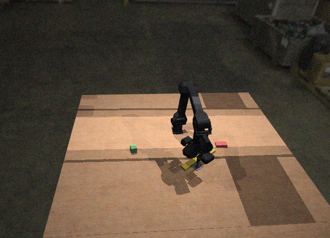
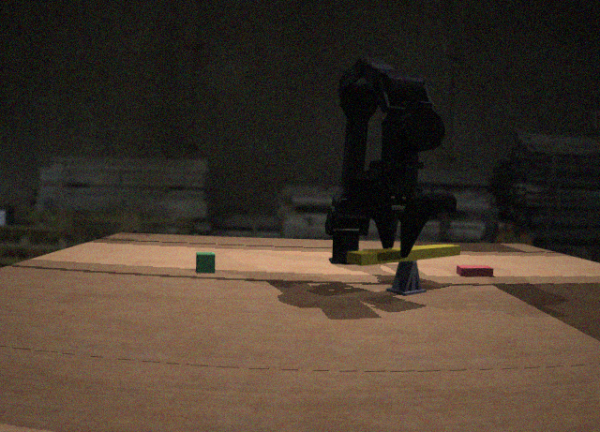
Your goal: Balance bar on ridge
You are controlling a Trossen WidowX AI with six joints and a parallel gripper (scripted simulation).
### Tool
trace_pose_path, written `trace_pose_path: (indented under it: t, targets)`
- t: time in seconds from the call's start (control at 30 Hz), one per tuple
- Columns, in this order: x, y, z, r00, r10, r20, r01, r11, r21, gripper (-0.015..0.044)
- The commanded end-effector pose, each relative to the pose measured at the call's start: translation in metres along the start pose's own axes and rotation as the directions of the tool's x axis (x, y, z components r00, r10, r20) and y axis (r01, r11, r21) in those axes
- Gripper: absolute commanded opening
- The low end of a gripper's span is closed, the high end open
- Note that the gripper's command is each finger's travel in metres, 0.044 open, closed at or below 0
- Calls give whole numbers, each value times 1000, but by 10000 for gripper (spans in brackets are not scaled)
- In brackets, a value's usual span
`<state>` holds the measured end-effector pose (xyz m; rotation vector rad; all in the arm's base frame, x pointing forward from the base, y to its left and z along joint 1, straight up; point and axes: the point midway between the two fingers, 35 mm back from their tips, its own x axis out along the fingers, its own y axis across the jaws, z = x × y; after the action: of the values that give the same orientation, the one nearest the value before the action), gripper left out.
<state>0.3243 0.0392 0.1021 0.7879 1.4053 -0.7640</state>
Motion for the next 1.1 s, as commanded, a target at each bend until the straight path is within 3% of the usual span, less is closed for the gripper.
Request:
trace_pose_path:
  t: [0.0,0.23,1.07]
  targets:
    - [0,0,0,1000,0,0,0,1000,0,0]
    - [0,0,0,1000,0,0,0,1000,0,167]
    - [0,0,0,1000,0,0,0,1000,0,170]
